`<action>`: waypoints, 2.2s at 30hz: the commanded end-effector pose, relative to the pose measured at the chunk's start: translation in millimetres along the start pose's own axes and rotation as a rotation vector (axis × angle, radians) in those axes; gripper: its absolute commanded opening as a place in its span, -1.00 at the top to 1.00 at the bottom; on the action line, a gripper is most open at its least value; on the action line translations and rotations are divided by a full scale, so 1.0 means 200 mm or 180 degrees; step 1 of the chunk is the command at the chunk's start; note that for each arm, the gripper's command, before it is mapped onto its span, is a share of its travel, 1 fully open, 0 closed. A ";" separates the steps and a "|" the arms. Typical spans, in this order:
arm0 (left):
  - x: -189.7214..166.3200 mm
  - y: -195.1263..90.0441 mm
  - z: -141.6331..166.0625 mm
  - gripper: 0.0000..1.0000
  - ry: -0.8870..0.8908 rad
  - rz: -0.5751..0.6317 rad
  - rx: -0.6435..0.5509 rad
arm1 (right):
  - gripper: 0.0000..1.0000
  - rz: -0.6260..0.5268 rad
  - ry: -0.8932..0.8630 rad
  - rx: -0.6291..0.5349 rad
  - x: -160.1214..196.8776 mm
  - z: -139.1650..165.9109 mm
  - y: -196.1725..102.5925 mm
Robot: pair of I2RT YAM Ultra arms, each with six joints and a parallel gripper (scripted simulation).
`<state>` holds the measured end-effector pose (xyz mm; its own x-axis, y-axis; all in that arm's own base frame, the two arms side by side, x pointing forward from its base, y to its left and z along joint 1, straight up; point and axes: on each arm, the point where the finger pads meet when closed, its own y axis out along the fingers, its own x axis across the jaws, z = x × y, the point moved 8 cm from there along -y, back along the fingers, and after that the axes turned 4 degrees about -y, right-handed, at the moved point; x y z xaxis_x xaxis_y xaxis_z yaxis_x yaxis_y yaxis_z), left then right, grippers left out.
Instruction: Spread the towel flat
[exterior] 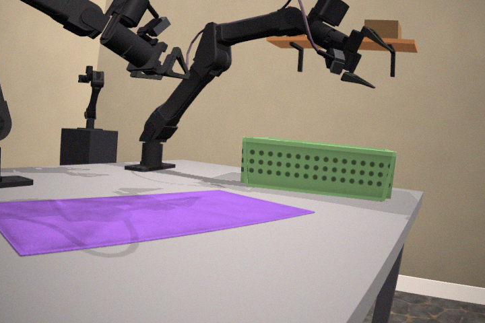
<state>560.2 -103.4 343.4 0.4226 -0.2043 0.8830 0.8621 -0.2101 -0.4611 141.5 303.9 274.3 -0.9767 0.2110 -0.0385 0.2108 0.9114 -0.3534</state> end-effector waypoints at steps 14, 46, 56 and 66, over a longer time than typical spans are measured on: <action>0.03 -0.03 0.00 -1.00 0.0003 -0.0062 0.0008 | -1.00 0.0006 -0.0012 -0.0042 0.00 -0.02 -0.01; 0.05 -0.92 -0.02 -1.00 -0.2932 -0.0904 -0.0209 | -1.00 0.2704 0.0336 -0.1038 -0.59 -0.39 -0.78; -0.04 -1.08 -0.04 -1.00 -0.3696 -0.1149 -0.0401 | -1.00 0.3196 0.0444 -0.0980 -0.85 -0.28 -1.05; -0.27 -1.34 -0.10 -1.00 -0.4880 -0.1408 -0.0873 | -1.00 0.4297 0.0632 -0.0829 -1.03 -0.11 -1.48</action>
<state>308.6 -56.3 411.3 0.2339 0.9345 0.2683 0.9703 -0.2070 -0.1249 277.6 13.5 401.2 -0.0001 0.9976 -0.0695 0.9998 0.0015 0.0192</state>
